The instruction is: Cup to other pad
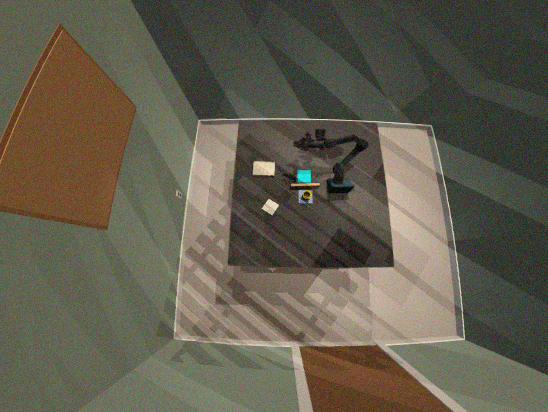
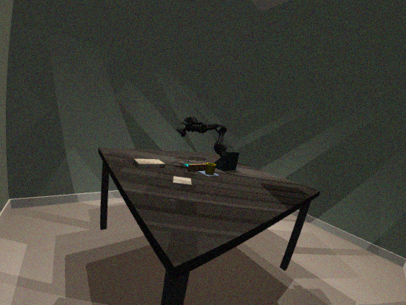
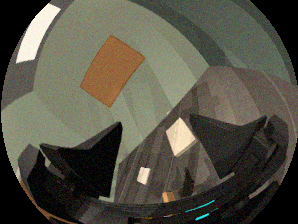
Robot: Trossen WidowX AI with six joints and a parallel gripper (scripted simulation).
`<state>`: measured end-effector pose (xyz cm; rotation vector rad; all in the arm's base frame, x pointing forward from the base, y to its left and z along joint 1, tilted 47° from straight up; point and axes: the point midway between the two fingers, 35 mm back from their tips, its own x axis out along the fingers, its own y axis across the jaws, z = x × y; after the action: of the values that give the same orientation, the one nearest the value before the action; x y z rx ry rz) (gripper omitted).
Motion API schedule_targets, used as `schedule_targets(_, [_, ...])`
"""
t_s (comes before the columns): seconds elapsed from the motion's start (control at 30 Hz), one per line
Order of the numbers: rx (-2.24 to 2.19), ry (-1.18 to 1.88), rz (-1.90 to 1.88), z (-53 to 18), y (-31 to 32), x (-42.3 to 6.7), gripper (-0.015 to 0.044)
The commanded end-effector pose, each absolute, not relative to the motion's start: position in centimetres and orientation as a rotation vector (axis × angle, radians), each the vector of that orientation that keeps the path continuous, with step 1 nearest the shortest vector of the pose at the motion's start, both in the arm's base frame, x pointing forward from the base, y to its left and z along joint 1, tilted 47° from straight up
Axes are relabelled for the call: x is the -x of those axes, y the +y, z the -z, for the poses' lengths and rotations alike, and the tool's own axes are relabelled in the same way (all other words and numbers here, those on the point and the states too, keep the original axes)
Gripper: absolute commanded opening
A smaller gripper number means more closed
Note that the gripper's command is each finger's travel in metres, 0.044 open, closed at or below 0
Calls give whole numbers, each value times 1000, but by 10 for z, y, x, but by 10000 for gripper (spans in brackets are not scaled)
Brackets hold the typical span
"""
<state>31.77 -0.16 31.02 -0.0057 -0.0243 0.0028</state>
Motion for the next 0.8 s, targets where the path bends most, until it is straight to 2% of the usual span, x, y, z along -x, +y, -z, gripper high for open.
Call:
schedule_targets(0.0, [3, -10, -7, -306, 0, -319, 374])
schedule_targets(0.27, [-290, 451, 30, -198, 42, -348, 167])
schedule_targets(0.53, [-510, 945, 410, -73, 80, -320, 167])
schedule_targets(0.77, [-437, 1079, 852, -9, 90, -269, 167])
